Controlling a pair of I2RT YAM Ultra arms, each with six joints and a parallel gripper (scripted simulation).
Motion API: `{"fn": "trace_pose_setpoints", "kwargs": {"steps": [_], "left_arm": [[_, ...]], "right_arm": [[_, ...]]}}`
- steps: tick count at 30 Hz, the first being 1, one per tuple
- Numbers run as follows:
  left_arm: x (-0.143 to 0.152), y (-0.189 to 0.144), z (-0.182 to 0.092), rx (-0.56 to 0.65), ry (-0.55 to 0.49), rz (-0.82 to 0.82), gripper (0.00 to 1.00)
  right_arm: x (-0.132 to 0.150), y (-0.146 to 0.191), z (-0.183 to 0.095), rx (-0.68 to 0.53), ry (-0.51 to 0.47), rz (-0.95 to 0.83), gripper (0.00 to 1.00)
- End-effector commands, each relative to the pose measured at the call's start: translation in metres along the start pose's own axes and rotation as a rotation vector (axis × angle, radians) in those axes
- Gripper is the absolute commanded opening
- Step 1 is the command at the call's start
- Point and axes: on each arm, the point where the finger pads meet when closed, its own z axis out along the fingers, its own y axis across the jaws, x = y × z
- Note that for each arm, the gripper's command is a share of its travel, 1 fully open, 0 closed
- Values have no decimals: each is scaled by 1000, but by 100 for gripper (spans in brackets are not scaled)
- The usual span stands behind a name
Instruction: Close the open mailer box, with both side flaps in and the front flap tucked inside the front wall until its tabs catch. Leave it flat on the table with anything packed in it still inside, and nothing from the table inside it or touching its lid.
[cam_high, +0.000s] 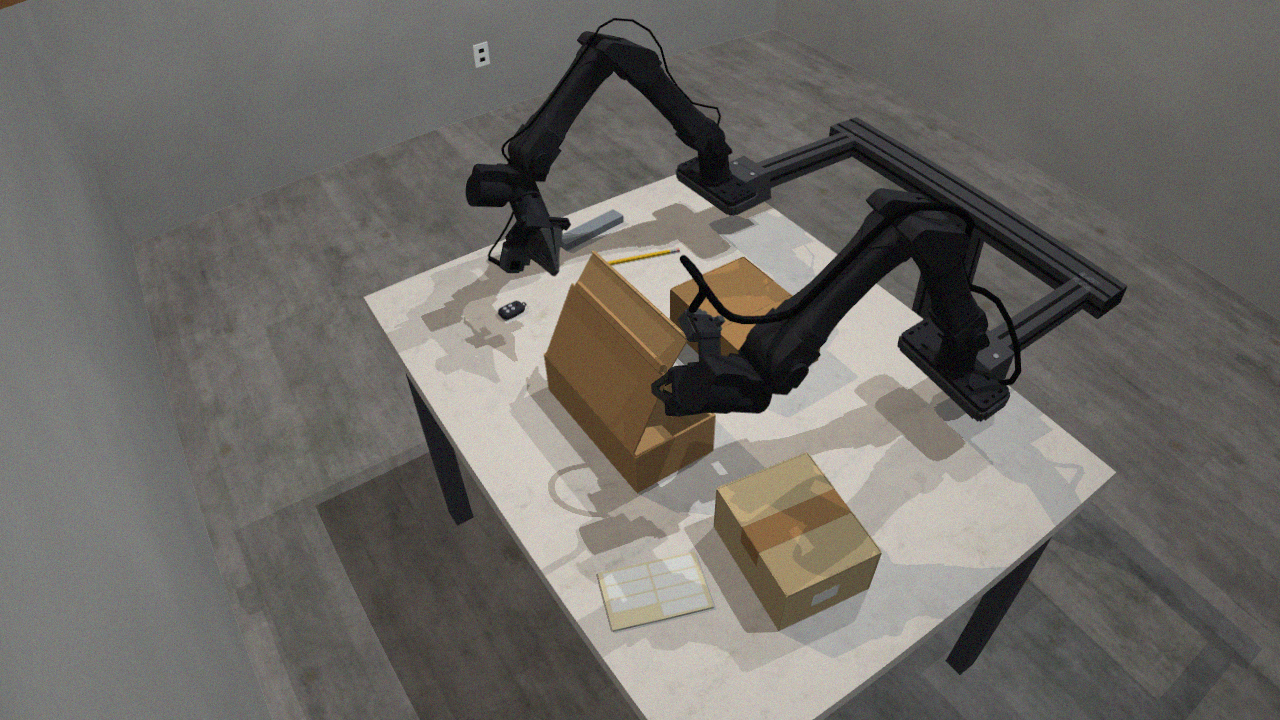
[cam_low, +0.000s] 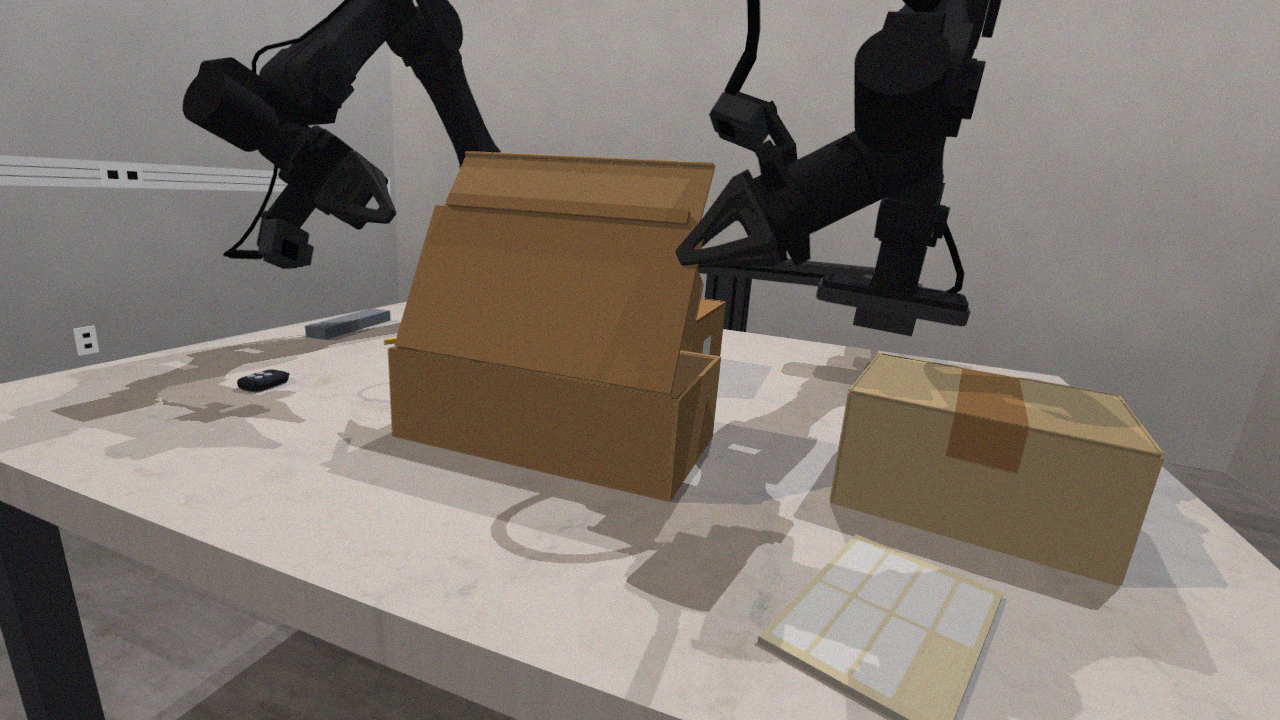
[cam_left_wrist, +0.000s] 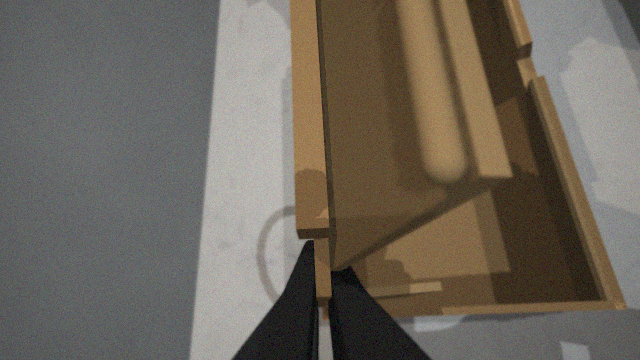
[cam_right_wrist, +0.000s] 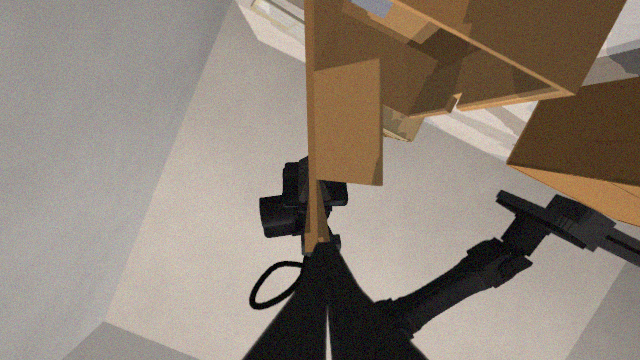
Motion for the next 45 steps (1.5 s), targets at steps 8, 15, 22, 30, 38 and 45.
{"fn": "trace_pose_setpoints", "kwargs": {"steps": [8, 15, 22, 30, 38, 45], "left_arm": [[-1, -7, 6, 28, -16, -33, 1], [-1, -7, 6, 28, -16, -33, 1], [-1, -7, 6, 28, -16, -33, 1], [-1, -7, 6, 28, -16, -33, 1], [-1, -7, 6, 28, -16, -33, 1], [-1, -7, 6, 28, -16, -33, 1]], "right_arm": [[-13, 22, 12, -140, -271, -106, 1], [-25, 29, 16, -269, -431, -116, 1], [-41, 31, 17, -410, -564, -90, 1], [-38, 21, 35, -324, -517, -117, 1], [-43, 4, 36, -305, -531, -100, 1], [-30, 11, 33, -337, -523, -108, 1]]}}
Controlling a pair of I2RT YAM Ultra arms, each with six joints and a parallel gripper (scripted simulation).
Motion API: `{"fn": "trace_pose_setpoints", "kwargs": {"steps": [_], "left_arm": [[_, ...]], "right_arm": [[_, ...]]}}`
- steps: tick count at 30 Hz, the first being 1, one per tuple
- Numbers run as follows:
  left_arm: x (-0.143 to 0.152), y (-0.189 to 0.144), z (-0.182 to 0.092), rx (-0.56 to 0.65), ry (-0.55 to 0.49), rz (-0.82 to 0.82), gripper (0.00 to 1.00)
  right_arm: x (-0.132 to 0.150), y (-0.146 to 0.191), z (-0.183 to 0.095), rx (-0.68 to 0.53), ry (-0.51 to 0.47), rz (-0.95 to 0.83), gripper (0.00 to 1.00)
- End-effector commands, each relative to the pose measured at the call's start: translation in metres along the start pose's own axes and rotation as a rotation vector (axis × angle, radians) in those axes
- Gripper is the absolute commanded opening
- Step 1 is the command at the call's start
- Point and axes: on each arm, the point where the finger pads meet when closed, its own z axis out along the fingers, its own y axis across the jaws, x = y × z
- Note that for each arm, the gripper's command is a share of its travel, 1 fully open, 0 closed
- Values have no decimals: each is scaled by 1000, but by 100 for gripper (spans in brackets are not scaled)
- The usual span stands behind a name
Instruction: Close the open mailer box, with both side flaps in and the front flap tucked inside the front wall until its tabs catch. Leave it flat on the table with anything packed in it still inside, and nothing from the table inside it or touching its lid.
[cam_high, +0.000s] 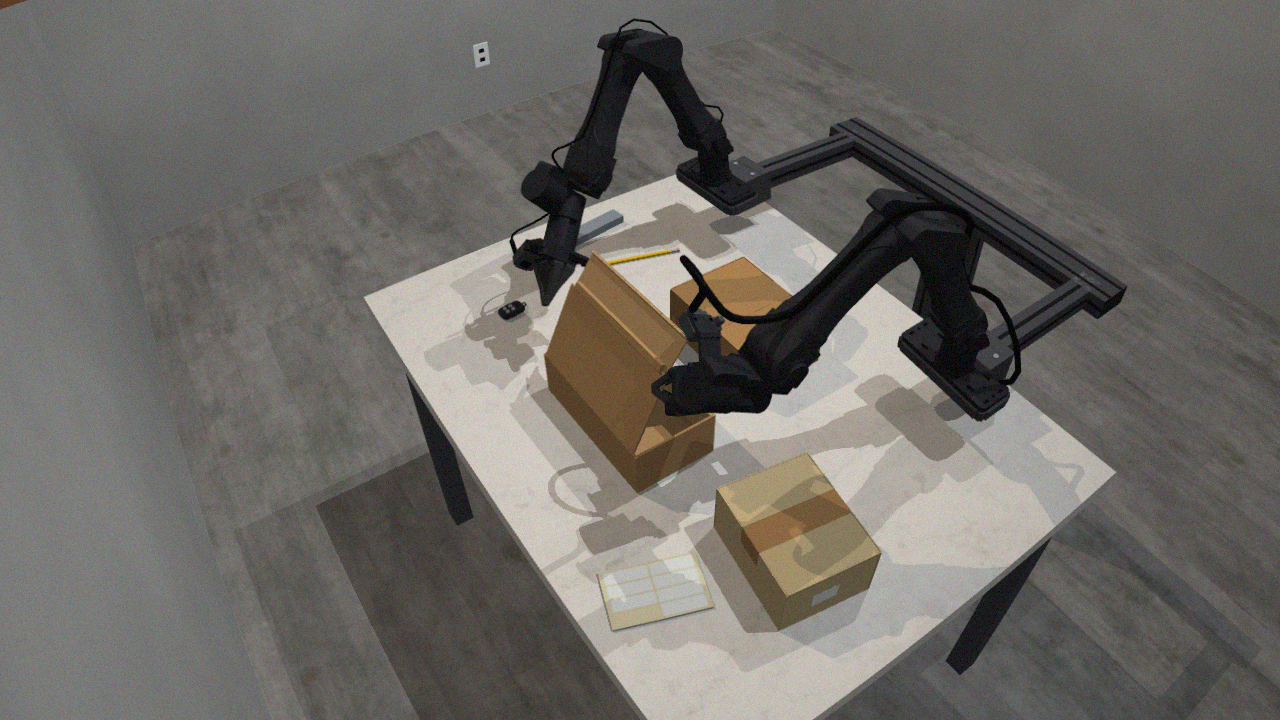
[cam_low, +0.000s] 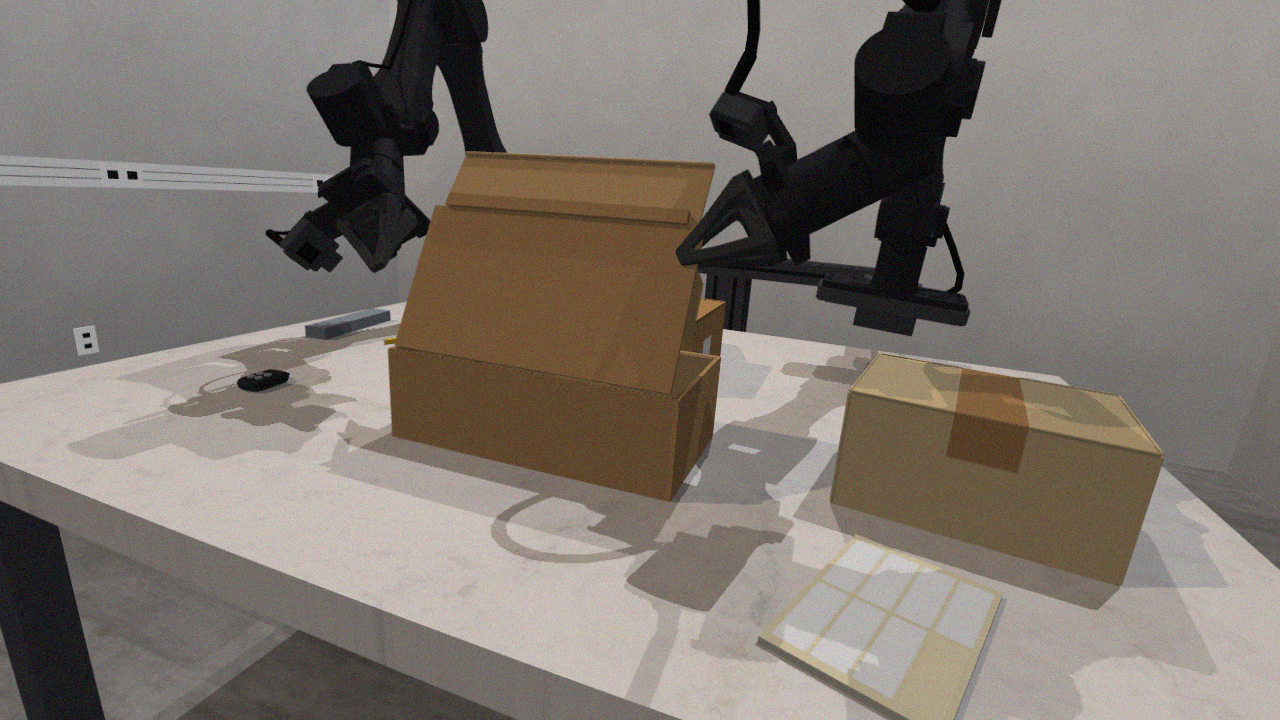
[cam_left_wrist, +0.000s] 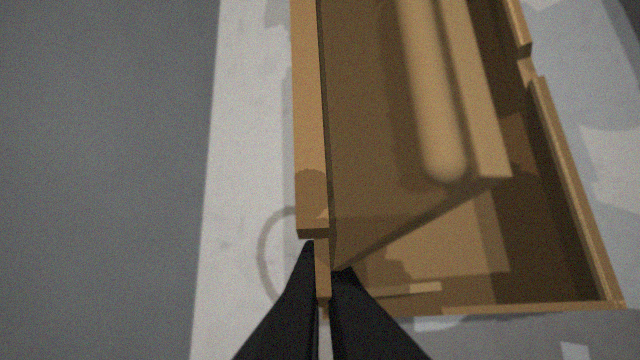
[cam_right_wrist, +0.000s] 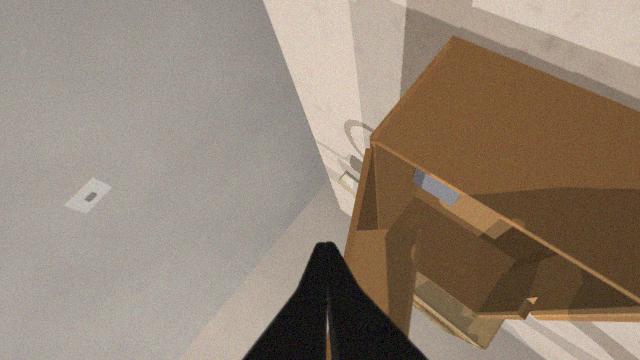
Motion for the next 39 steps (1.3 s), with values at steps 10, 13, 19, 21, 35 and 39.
{"fn": "trace_pose_setpoints", "kwargs": {"steps": [10, 13, 19, 21, 35, 39], "left_arm": [[-1, -7, 6, 28, -16, -33, 1], [-1, -7, 6, 28, -16, -33, 1], [-1, -7, 6, 28, -16, -33, 1], [-1, -7, 6, 28, -16, -33, 1], [-1, -7, 6, 28, -16, -33, 1], [-1, -7, 6, 28, -16, -33, 1]], "right_arm": [[23, 4, -7, -47, 11, -18, 1], [22, 3, -2, -44, 10, -20, 1], [25, 1, -4, -48, 10, -27, 1], [22, -3, -4, -33, 2, -19, 1], [31, -13, -3, -39, 9, -9, 1], [35, -15, -3, -45, 12, -9, 1]]}}
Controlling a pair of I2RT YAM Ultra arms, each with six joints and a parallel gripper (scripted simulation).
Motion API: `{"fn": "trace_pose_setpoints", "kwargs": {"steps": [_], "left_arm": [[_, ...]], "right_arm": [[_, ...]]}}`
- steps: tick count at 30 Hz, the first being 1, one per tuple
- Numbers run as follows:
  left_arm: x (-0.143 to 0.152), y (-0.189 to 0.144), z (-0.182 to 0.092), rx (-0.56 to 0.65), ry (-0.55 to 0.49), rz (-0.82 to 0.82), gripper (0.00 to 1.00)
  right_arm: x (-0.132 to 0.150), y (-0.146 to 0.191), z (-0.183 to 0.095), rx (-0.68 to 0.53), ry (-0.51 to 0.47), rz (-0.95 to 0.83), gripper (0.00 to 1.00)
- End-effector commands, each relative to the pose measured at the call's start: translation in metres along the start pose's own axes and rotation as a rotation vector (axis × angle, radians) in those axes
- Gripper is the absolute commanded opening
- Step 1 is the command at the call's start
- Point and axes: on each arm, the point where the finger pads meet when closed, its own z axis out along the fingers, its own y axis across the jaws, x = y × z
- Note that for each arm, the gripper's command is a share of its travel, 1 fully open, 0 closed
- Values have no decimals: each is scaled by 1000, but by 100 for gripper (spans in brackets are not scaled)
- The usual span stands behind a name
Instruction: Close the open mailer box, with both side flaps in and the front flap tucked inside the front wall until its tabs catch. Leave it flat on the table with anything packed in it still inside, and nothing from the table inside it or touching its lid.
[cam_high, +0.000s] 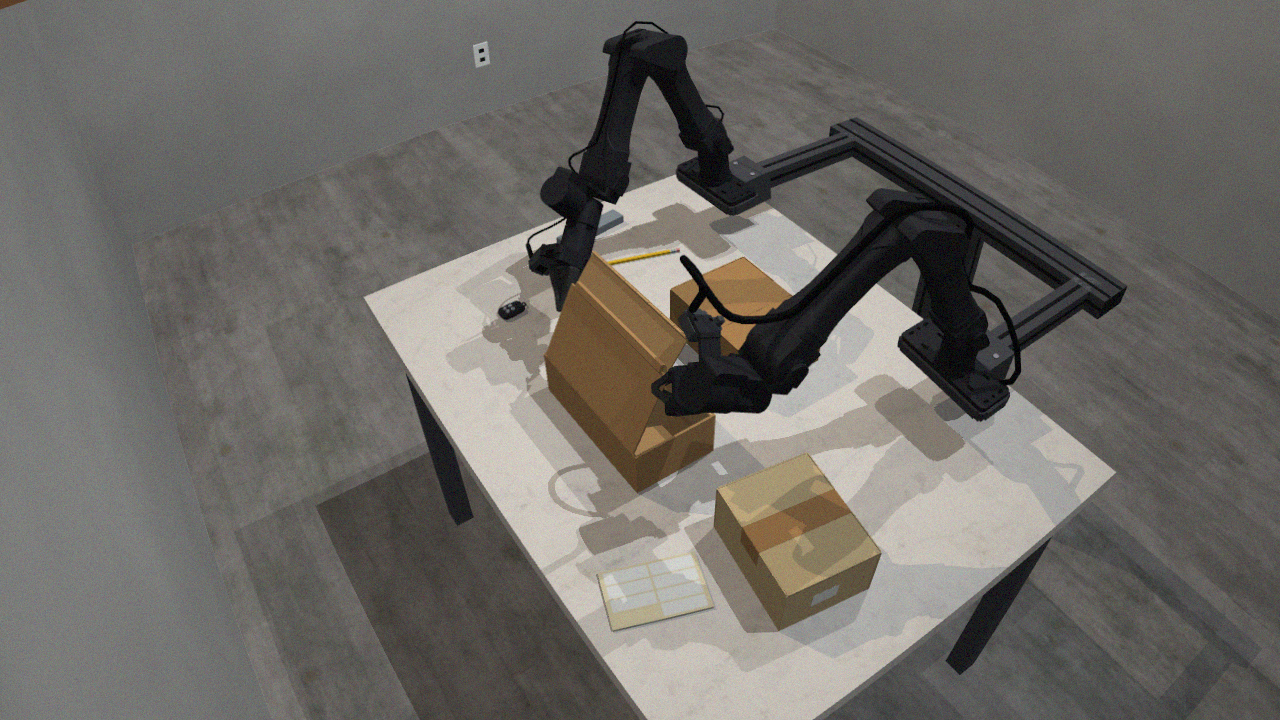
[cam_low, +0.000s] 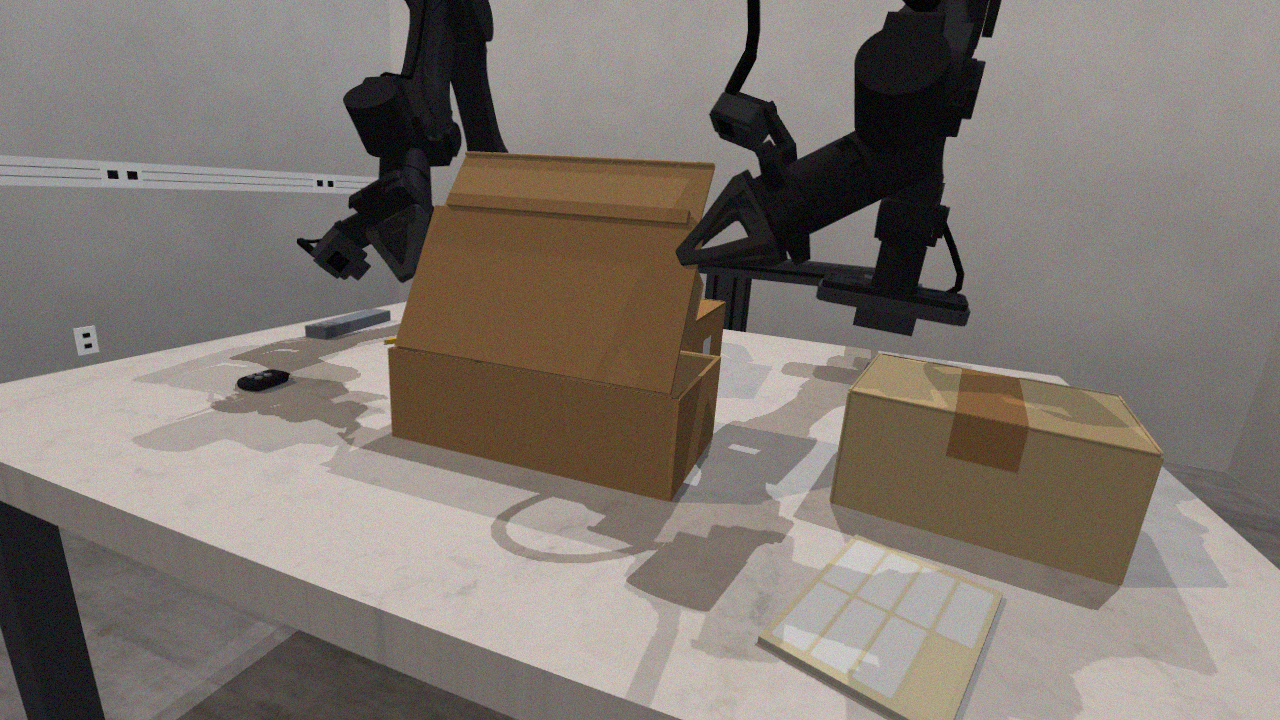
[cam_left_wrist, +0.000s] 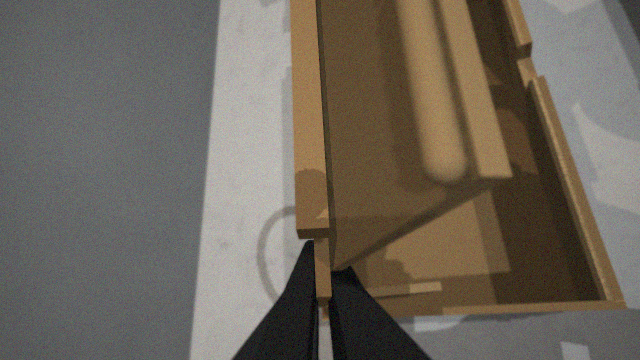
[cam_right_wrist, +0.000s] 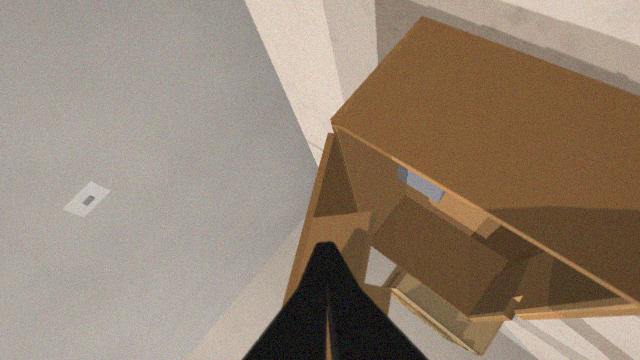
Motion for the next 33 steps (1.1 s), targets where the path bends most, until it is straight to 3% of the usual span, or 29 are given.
{"fn": "trace_pose_setpoints", "kwargs": {"steps": [1, 8, 11, 13, 21, 25, 26, 33], "left_arm": [[-1, -7, 6, 28, -16, -33, 1], [-1, -7, 6, 28, -16, -33, 1], [-1, -7, 6, 28, -16, -33, 1], [-1, -7, 6, 28, -16, -33, 1], [-1, -7, 6, 28, -16, -33, 1], [-1, -7, 6, 28, -16, -33, 1], [-1, -7, 6, 28, -16, -33, 1], [-1, -7, 6, 28, -16, -33, 1]], "right_arm": [[21, 5, -6, -23, 33, -18, 1], [21, -10, -2, 25, 43, -24, 1], [28, 5, -5, -3, 55, -34, 1], [22, -15, -3, 35, 43, -23, 1], [19, -30, 9, 49, 46, -12, 1], [25, -20, 6, 37, 53, -12, 1], [20, -37, 10, 64, 45, -6, 1], [28, -20, 8, 43, 55, -25, 1]]}}
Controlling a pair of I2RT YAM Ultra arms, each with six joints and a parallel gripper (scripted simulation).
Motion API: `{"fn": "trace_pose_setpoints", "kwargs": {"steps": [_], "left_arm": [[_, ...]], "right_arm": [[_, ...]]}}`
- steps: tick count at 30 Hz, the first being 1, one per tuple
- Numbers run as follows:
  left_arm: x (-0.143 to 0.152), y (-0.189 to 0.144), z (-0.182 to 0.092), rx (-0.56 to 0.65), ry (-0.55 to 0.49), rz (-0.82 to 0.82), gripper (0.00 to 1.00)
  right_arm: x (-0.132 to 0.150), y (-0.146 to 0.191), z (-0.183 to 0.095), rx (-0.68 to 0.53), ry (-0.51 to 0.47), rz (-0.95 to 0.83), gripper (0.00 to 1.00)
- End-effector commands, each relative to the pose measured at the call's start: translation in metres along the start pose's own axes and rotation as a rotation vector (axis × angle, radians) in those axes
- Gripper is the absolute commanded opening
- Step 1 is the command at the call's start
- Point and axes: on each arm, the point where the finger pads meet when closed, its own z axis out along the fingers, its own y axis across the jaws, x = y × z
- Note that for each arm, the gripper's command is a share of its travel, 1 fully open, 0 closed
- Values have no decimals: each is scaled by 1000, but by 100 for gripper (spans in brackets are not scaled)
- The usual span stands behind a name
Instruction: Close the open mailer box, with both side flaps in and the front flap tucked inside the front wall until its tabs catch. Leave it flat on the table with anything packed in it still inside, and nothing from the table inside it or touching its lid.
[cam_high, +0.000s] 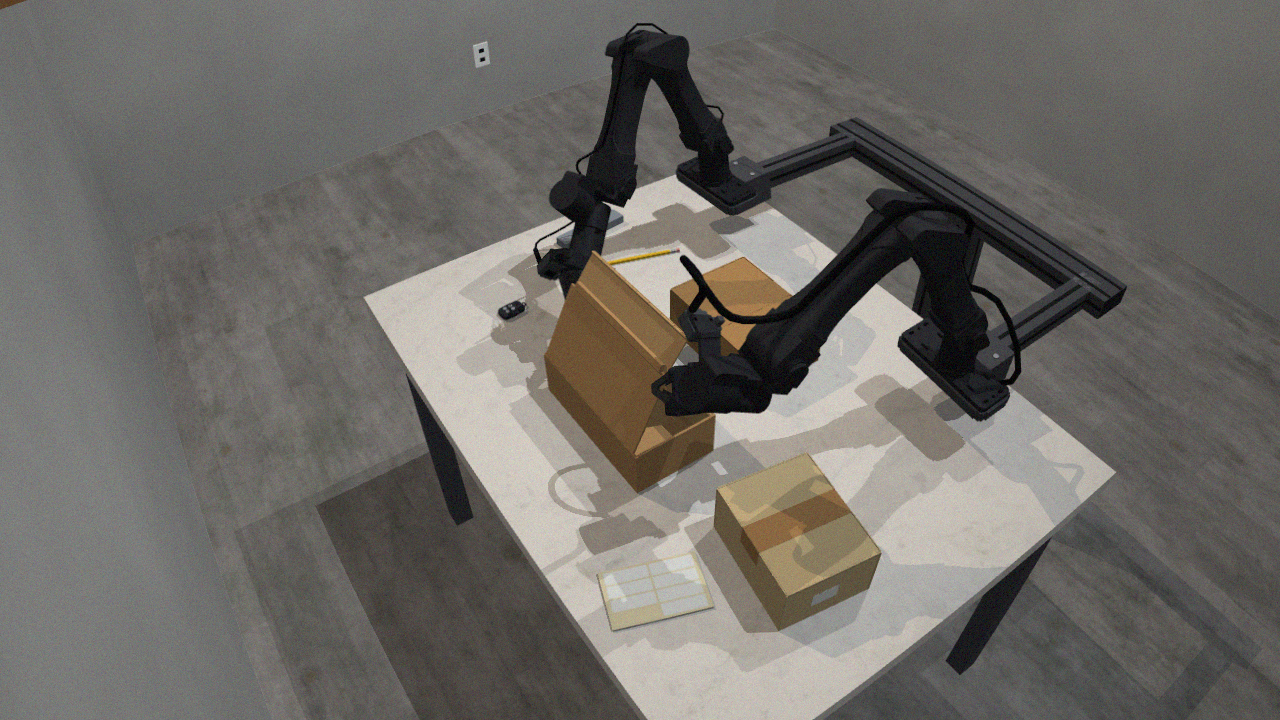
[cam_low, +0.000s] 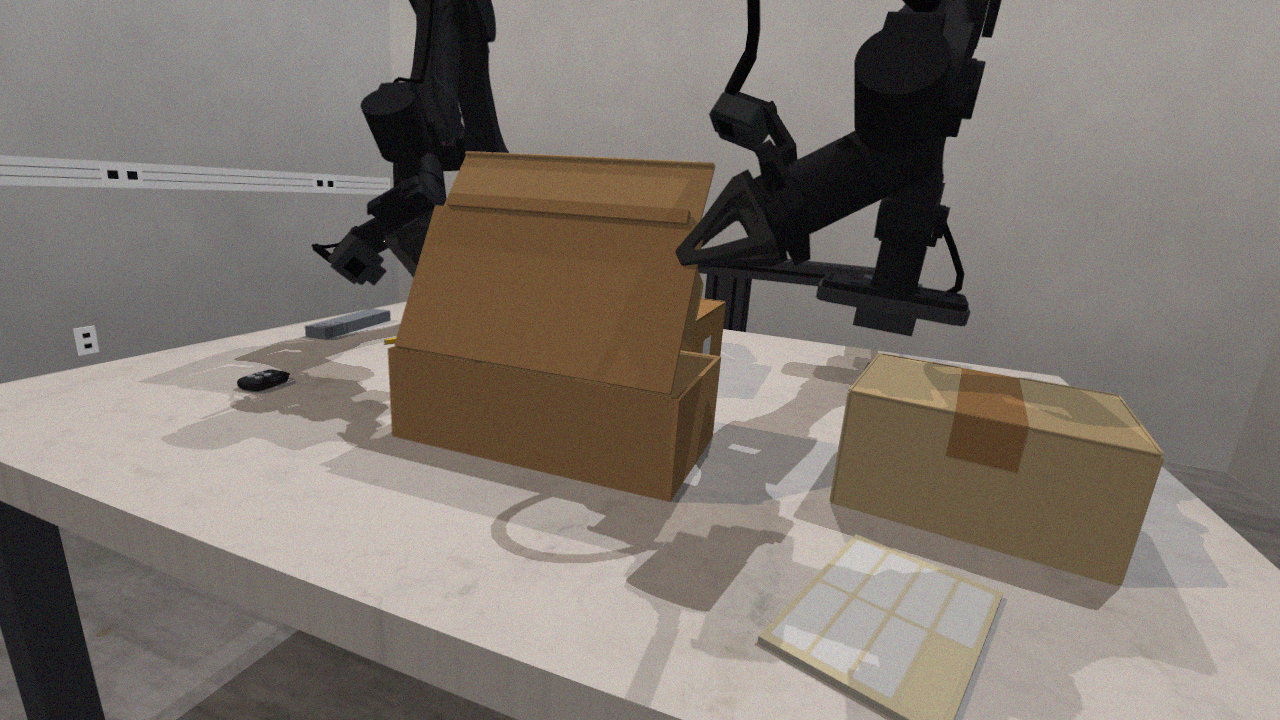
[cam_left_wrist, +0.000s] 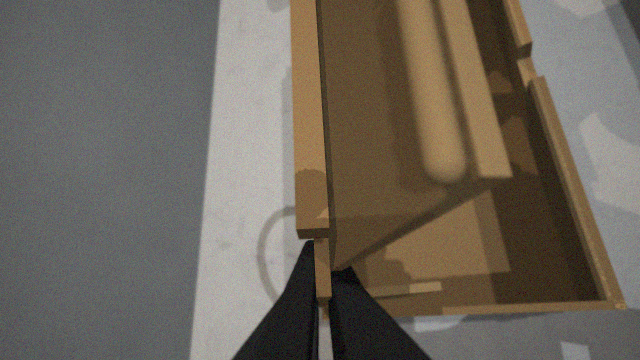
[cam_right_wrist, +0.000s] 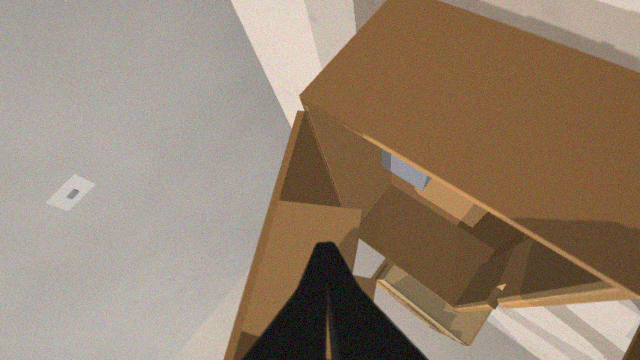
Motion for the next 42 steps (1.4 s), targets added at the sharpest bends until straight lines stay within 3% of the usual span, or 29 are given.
{"fn": "trace_pose_setpoints", "kwargs": {"steps": [1, 12, 29, 42], "left_arm": [[-1, -7, 6, 28, -16, -33, 1], [-1, -7, 6, 28, -16, -33, 1], [-1, -7, 6, 28, -16, -33, 1], [-1, -7, 6, 28, -16, -33, 1]], "right_arm": [[16, -4, 9, 4, 41, -11, 1], [19, -10, 11, 12, 30, -9, 1], [12, 36, -10, -43, 37, -28, 1], [-2, 47, -12, -38, 27, -26, 1]]}}
